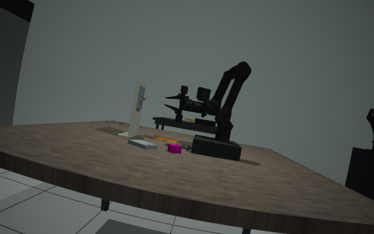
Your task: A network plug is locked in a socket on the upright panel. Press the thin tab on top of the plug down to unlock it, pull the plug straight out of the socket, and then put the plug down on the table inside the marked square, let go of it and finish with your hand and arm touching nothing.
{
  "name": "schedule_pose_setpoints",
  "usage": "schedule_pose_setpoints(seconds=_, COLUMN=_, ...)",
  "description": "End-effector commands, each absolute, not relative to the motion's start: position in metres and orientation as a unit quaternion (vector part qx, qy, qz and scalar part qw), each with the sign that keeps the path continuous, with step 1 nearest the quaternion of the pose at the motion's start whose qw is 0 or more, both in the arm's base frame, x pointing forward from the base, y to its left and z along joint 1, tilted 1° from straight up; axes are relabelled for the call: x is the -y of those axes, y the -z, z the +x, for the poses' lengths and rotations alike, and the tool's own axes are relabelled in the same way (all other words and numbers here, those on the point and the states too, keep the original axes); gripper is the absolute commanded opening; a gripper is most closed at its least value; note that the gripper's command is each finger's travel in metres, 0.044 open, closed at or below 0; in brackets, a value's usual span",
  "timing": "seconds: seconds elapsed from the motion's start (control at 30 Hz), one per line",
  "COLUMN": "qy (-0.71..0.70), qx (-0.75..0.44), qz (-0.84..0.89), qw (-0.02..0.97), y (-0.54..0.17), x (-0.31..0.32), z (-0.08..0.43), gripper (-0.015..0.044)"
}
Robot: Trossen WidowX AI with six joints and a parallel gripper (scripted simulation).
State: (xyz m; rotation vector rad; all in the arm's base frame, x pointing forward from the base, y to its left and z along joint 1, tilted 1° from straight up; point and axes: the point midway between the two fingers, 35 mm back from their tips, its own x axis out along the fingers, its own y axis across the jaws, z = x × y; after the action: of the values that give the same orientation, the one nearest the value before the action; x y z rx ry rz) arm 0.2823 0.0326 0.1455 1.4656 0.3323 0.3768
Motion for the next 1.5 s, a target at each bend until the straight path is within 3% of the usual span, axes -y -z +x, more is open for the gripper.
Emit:
schedule_pose_setpoints(seconds=0.0, qy=-0.171, qx=-0.168, qz=0.685, qw=0.688, y=-0.139, x=-0.036, z=0.275, gripper=0.0156)
schedule_pose_setpoints(seconds=1.47, qy=-0.175, qx=-0.165, qz=0.685, qw=0.688, y=-0.142, x=-0.056, z=0.365, gripper=0.0156)
